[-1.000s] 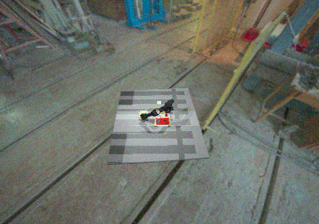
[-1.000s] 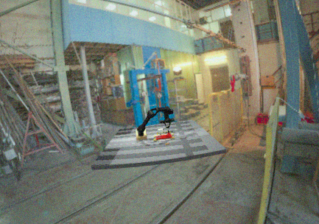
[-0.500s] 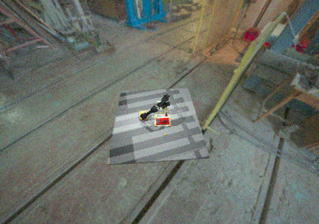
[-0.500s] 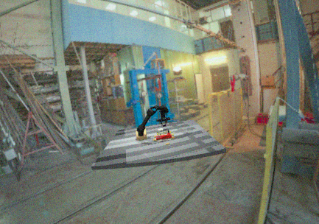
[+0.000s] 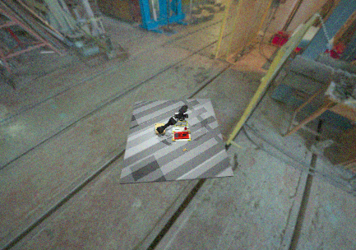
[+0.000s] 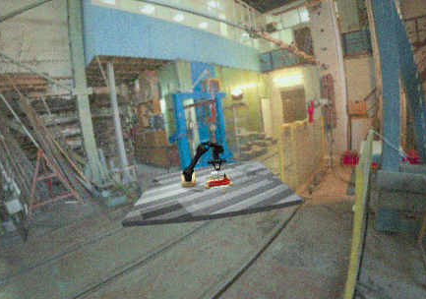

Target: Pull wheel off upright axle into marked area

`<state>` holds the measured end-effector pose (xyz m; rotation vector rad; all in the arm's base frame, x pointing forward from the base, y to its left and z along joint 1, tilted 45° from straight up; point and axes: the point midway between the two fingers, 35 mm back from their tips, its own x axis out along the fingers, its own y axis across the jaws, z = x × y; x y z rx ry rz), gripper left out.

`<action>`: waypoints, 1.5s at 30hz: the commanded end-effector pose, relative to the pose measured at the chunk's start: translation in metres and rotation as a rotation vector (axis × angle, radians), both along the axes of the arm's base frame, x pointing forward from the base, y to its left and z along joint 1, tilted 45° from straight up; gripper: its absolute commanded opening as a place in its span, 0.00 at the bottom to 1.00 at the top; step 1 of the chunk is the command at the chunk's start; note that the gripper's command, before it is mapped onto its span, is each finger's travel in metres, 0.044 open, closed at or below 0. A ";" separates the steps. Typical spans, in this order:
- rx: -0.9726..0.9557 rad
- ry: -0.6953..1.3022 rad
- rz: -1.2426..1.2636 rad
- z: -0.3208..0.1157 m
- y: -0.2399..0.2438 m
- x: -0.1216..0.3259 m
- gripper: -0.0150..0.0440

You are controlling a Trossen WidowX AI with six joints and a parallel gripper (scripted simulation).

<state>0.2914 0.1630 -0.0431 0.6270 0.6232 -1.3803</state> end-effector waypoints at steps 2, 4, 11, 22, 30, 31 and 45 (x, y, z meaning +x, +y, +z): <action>-0.002 0.000 0.008 -0.014 -0.011 0.003 0.25; -0.002 -0.001 0.008 -0.022 -0.019 0.005 0.25; -0.004 -0.001 0.008 -0.050 -0.048 0.008 0.25; -0.006 0.003 -0.005 -0.057 -0.057 0.007 0.48; -0.004 0.002 -0.002 -0.047 -0.046 0.006 0.76; -0.004 0.002 0.000 -0.041 -0.040 0.006 0.76; -0.001 0.005 0.010 0.028 -0.013 -0.065 1.00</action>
